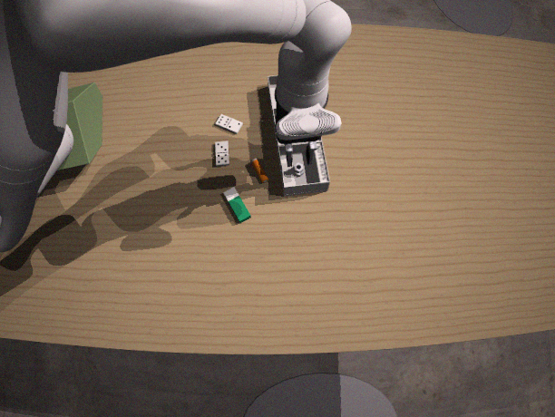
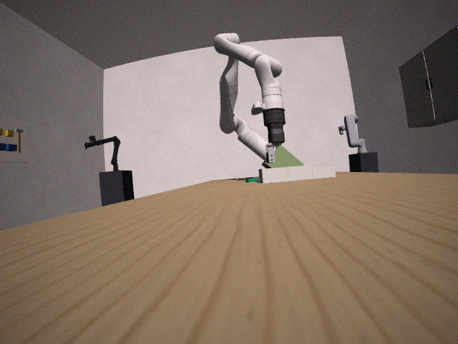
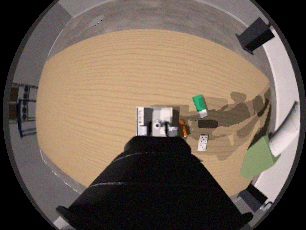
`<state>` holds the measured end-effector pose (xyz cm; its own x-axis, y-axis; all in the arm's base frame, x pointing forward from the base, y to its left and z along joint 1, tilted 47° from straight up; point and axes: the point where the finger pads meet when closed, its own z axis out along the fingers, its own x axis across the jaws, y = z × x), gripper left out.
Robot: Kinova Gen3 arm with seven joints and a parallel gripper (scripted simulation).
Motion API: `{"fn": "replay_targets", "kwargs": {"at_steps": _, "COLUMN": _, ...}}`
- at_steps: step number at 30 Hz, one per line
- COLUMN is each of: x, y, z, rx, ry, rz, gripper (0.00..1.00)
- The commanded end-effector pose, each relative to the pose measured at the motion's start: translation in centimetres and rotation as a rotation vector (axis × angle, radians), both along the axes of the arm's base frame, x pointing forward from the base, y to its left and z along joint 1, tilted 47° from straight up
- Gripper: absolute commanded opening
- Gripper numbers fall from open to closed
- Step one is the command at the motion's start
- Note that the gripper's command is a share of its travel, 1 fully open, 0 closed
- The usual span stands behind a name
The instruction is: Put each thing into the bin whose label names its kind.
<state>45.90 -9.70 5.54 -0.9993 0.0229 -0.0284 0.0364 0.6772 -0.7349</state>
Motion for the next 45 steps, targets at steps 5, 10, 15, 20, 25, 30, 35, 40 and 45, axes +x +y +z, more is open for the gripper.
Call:
{"fn": "replay_targets", "kwargs": {"at_steps": 5, "x": 0.3, "y": 0.4, "z": 0.2, "rx": 0.004, "ry": -0.005, "rz": 0.006, "gripper": 0.64}}
{"fn": "replay_targets", "kwargs": {"at_steps": 10, "x": -1.3, "y": 0.1, "z": 0.6, "rx": 0.004, "ry": 0.068, "rz": 0.074, "gripper": 0.75}}
{"fn": "replay_targets", "kwargs": {"at_steps": 15, "x": -5.2, "y": -0.8, "z": 1.8, "rx": 0.002, "ry": 0.252, "rz": 0.244, "gripper": 0.75}}
{"fn": "replay_targets", "kwargs": {"at_steps": 20, "x": -9.1, "y": -1.7, "z": 3.0, "rx": 0.002, "ry": 0.283, "rz": 0.272, "gripper": 0.75}}
{"fn": "replay_targets", "kwargs": {"at_steps": 25, "x": -12.6, "y": -2.4, "z": 3.9, "rx": 0.002, "ry": 0.283, "rz": 0.272, "gripper": 0.75}}
{"fn": "replay_targets", "kwargs": {"at_steps": 30, "x": -12.5, "y": -2.3, "z": 3.8, "rx": 0.002, "ry": 0.283, "rz": 0.272, "gripper": 0.75}}
{"fn": "replay_targets", "kwargs": {"at_steps": 35, "x": -12.3, "y": -2.3, "z": 3.8, "rx": 0.002, "ry": 0.283, "rz": 0.272, "gripper": 0.75}}
{"fn": "replay_targets", "kwargs": {"at_steps": 40, "x": -12.2, "y": -2.3, "z": 3.8, "rx": 0.002, "ry": 0.283, "rz": 0.272, "gripper": 0.75}}
{"fn": "replay_targets", "kwargs": {"at_steps": 45, "x": -12.2, "y": -2.3, "z": 3.8, "rx": 0.002, "ry": 0.283, "rz": 0.272, "gripper": 0.75}}
